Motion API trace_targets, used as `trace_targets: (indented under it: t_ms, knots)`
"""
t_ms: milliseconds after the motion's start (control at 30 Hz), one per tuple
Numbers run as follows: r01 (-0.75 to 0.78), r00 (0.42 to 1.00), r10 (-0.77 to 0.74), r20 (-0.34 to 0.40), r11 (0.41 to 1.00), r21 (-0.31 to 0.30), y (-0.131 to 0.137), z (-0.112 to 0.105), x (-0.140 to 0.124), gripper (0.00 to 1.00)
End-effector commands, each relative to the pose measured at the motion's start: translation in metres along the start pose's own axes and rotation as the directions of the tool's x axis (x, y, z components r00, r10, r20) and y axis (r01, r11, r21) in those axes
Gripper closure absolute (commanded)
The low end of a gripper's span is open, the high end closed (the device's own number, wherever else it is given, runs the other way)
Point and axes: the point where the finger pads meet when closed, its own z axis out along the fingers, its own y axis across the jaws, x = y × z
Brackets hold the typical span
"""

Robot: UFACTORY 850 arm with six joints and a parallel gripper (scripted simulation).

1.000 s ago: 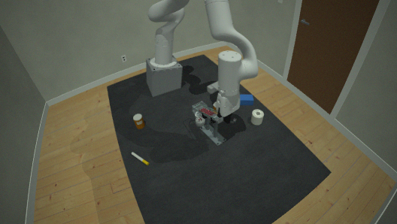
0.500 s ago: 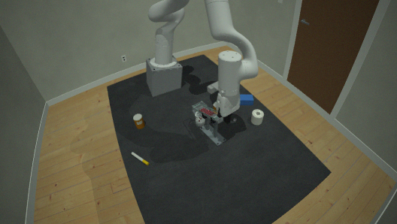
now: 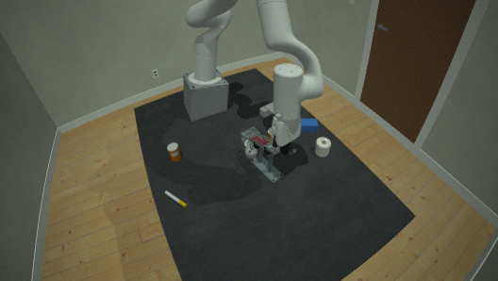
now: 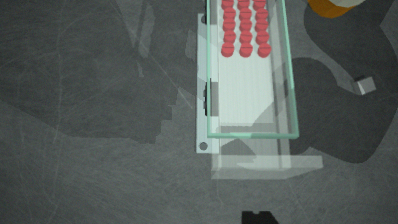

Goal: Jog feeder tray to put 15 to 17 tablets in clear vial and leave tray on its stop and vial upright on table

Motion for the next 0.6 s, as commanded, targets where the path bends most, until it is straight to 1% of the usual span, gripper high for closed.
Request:
trace_targets:
  t_ms: [0, 100, 333, 400, 500, 567]
  knots:
    - [0.000, 1.000, 0.000, 0.002, 1.000, 0.000, 0.000, 0.002, 0.010, 1.00]
    - [0.000, 1.000, 0.000, 0.002, 1.000, 0.000, 0.000, 0.006, 0.022, 1.00]
    - [0.000, 1.000, 0.000, 0.002, 1.000, 0.000, 0.000, 0.009, 0.030, 1.00]
    - [0.000, 1.000, 0.000, 0.002, 1.000, 0.000, 0.000, 0.007, 0.023, 1.00]
    - [0.000, 1.000, 0.000, 0.002, 1.000, 0.000, 0.000, -0.001, -0.001, 1.00]
    - [0.000, 1.000, 0.000, 0.002, 1.000, 0.000, 0.000, -0.002, -0.002, 1.00]
